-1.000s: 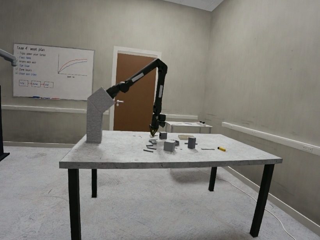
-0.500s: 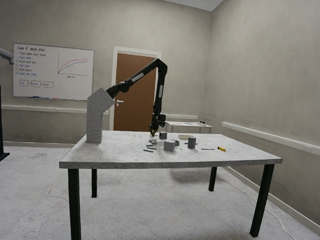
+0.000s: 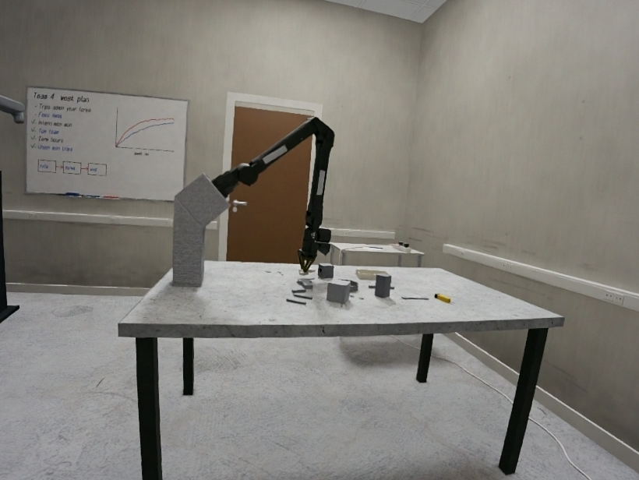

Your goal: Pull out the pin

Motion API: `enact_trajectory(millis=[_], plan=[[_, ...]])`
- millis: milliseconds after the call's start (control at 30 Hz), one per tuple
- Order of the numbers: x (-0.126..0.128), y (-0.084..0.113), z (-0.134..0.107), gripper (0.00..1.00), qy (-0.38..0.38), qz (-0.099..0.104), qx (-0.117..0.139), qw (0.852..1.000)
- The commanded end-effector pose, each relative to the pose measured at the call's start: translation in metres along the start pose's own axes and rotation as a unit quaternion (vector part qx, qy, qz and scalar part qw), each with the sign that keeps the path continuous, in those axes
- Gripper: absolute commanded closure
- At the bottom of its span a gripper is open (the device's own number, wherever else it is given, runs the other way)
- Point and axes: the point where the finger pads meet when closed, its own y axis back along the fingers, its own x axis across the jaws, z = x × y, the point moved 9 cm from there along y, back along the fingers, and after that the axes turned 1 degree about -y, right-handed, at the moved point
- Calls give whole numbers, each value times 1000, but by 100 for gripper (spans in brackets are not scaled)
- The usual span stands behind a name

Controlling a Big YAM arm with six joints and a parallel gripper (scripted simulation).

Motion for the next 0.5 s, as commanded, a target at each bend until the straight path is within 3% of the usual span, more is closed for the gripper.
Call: enact_trajectory(millis=[0, 467], plan=[[-1, 3, -2, 100, -9, 1, -7, 1000], [-1, 3, -7, 100, -8, 1, -8, 1000]])
